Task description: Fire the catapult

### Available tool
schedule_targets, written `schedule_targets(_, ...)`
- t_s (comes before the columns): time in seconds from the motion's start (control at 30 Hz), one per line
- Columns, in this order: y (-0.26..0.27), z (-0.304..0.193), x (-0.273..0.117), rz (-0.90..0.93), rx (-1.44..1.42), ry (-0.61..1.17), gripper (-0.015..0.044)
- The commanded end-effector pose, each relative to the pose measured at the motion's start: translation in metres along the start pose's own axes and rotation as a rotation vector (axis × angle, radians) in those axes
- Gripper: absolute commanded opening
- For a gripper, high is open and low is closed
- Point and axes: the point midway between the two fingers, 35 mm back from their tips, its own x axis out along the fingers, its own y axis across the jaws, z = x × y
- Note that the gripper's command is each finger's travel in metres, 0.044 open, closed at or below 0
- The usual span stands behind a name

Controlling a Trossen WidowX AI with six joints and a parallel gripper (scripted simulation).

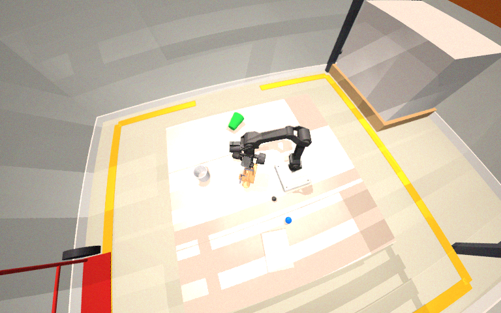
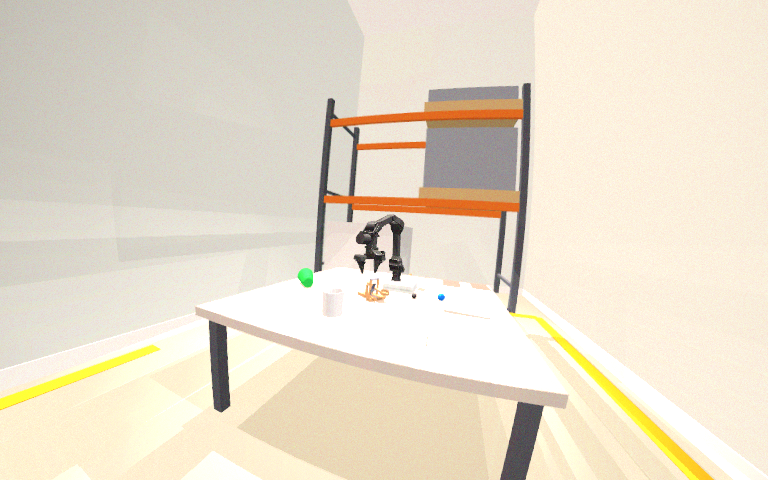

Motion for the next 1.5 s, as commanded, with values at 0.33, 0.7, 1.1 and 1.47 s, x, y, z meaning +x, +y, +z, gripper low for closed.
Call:
schedule_targets(0.33, 0.0021, -0.0007, 0.0049, 0.019, 0.294, 0.006, 0.044)
schedule_targets(0.7, 0.0028, -0.0012, 0.0034, 0.019, 0.676, 0.008, 0.044)
schedule_targets(1.1, 0.0037, -0.0017, 0.0018, 0.019, 1.092, 0.012, 0.044)
schedule_targets(1.47, 0.0045, -0.0022, 0.0003, 0.019, 1.473, 0.015, 0.044)
